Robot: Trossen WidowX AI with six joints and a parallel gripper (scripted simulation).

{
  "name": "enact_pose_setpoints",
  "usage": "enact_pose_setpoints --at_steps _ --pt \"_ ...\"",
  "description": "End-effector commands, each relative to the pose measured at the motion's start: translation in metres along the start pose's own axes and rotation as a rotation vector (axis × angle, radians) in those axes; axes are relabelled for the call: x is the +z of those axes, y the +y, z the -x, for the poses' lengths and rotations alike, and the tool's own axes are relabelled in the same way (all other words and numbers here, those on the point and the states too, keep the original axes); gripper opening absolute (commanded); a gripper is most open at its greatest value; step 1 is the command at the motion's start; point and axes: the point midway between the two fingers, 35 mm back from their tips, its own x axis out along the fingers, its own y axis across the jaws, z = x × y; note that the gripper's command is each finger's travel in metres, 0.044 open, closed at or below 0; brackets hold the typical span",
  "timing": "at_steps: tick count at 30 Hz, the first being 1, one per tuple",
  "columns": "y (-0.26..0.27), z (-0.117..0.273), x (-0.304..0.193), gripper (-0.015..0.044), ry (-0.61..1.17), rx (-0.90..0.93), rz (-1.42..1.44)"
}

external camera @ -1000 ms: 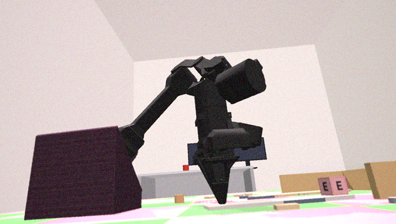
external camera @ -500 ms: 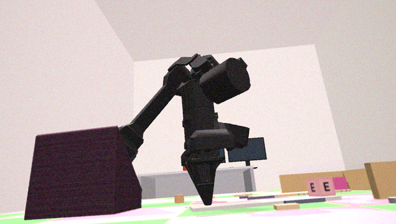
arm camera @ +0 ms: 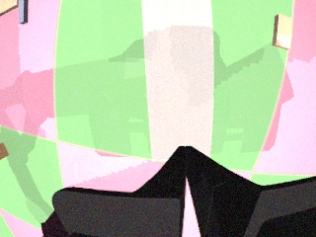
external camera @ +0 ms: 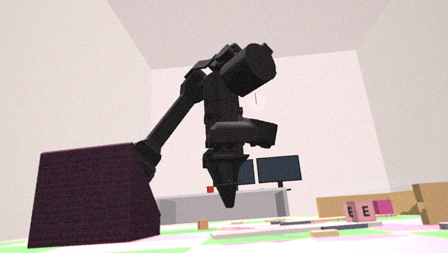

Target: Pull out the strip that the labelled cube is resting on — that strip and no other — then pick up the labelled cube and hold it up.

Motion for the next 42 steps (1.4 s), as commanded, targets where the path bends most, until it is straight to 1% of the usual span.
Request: enact_pose_setpoints --at_steps 1,4,17,42 --pt "-0.001 0.007 0.003 0.0026 0.007 0.001 0.014" --pt "0.0 0.006 0.021 0.0105 0.006 0.001 0.063" --pt "0.002 0.01 0.063 0.044 0.005 0.002 0.068" --pt "0.002 0.02 0.144 0.044 0.002 0.002 0.07"
